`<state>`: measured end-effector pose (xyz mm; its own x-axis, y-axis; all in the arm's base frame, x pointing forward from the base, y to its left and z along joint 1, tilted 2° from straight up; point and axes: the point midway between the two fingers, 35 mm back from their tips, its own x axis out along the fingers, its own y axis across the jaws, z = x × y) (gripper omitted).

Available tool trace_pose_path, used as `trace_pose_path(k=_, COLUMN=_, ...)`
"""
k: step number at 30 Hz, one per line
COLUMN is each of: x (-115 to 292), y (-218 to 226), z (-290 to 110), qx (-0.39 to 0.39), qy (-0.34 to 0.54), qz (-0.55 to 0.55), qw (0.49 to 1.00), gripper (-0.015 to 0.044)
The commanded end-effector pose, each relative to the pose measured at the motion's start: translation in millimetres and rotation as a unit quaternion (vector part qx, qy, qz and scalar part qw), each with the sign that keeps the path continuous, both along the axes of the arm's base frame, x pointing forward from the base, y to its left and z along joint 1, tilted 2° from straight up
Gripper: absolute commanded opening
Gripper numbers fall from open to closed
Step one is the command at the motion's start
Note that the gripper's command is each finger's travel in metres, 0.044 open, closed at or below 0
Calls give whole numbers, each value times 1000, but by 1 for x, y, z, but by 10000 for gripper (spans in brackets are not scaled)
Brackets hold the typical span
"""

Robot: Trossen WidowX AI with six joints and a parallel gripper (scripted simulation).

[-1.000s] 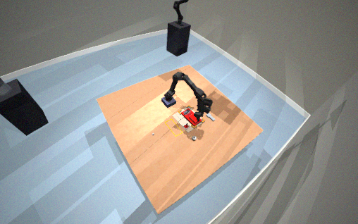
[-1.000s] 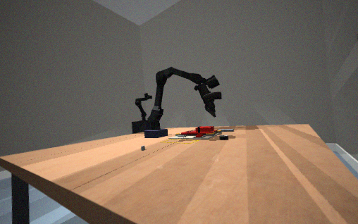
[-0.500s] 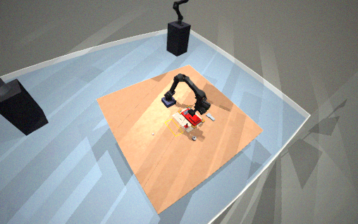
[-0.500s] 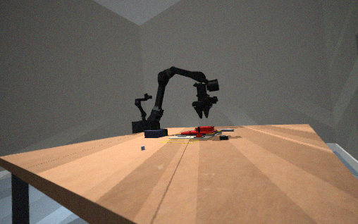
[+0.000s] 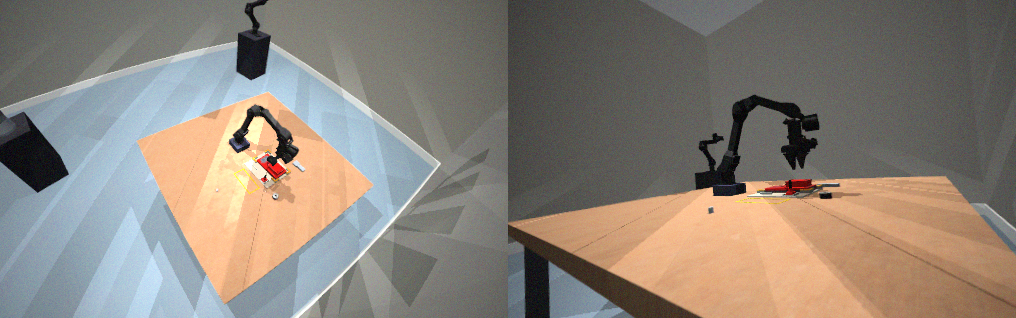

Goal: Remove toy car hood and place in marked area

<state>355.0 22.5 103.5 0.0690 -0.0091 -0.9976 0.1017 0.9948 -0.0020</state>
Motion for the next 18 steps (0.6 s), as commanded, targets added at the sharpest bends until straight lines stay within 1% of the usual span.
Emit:
trace_pose_path(k=1, x=-1, y=0, z=-5, qx=2, qy=3, qz=-2, qw=1000, gripper=440)
trace_pose_path(k=18, x=0, y=1, z=-20, qx=2, qy=3, qz=-2, qw=1000, gripper=440)
